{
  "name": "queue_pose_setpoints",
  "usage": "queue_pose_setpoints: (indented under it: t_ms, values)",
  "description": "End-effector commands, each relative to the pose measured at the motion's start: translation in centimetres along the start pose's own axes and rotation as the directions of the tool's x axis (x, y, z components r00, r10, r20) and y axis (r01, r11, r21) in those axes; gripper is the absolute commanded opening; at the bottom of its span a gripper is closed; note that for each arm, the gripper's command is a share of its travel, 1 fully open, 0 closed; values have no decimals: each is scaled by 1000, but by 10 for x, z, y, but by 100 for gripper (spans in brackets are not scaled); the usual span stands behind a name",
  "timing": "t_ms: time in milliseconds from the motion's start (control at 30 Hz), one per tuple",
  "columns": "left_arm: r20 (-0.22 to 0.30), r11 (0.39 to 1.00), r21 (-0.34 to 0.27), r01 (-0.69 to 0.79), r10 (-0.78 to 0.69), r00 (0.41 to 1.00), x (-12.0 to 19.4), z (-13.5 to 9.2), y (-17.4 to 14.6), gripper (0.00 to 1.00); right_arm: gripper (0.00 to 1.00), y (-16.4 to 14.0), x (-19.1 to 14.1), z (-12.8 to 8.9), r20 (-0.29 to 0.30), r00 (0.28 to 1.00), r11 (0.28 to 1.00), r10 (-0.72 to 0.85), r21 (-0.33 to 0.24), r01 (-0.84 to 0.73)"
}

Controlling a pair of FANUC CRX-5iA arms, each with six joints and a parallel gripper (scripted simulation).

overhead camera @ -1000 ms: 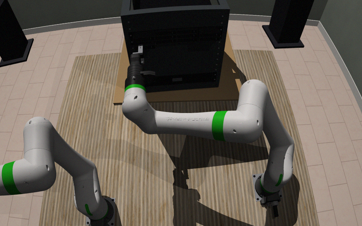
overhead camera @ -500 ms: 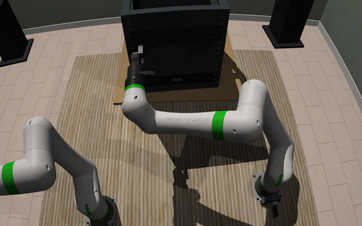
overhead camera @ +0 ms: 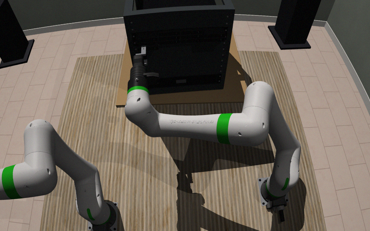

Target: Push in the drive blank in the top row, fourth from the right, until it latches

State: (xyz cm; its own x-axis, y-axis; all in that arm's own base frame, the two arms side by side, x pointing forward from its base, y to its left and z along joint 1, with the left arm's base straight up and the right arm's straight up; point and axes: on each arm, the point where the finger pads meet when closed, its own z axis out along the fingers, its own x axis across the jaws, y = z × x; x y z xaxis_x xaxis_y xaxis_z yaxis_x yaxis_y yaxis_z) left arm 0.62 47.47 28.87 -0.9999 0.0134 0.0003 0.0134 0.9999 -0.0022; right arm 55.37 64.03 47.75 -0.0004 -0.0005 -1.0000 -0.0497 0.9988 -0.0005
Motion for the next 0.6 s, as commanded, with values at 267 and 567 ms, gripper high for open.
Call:
queue_pose_setpoints:
  t_ms: [267,567]
  values:
    - [0,1000,-2,0,0,1000,0,-1,0,100,0,0,-2,0,2,1000,1000,2,0,-2]
    - [0,1000,-2,0,0,1000,0,-1,0,100,0,0,-2,0,2,1000,1000,2,0,-2]
